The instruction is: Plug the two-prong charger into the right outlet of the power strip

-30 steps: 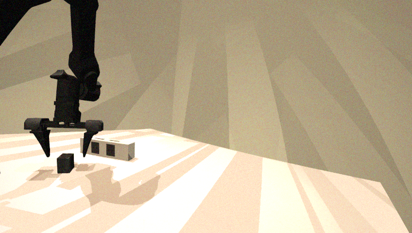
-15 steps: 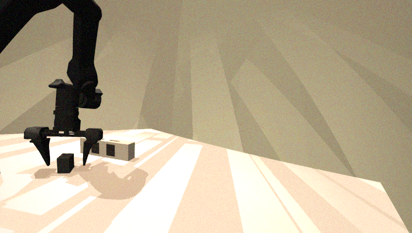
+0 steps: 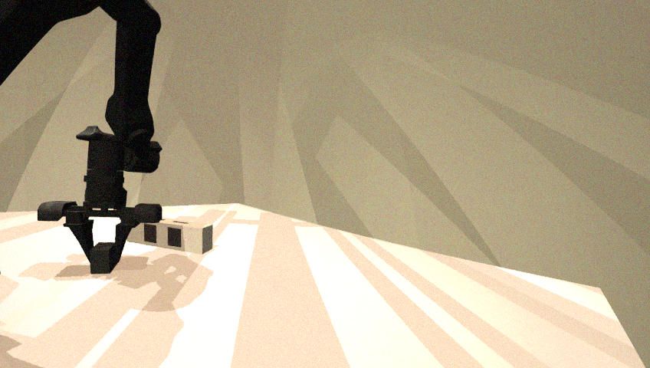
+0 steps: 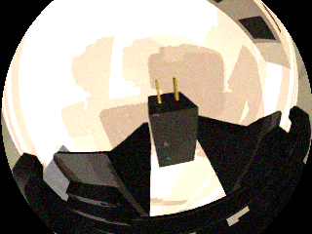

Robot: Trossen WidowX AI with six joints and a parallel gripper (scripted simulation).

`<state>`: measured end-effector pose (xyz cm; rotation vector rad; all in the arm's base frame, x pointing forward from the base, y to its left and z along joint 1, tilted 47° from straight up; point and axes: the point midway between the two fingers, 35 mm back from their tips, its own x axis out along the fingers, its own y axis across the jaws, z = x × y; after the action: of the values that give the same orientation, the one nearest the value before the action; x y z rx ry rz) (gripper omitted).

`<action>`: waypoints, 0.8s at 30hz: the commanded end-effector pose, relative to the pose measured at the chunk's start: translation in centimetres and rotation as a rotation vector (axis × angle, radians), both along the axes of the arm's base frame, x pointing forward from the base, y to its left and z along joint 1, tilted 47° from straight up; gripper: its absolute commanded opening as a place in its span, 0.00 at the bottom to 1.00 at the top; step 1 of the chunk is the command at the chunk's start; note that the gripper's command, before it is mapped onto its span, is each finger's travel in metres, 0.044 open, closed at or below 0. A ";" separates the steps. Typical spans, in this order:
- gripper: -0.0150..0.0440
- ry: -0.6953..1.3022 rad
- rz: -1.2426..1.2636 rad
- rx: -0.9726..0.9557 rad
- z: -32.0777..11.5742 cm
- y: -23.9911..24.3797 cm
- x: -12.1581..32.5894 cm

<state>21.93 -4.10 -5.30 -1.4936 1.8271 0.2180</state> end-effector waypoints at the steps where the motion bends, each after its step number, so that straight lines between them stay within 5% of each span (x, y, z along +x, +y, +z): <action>1: 0.44 -0.001 -0.001 0.000 0.0 0.0 0.0; 6: 0.39 -0.001 -0.001 0.000 0.0 0.0 0.0; 9: 0.25 0.000 -0.001 0.001 0.3 0.3 0.1; 24: 0.25 0.005 0.004 -0.004 3.9 3.8 -0.4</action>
<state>21.57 -0.97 -2.14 -1.5106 1.8322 0.2229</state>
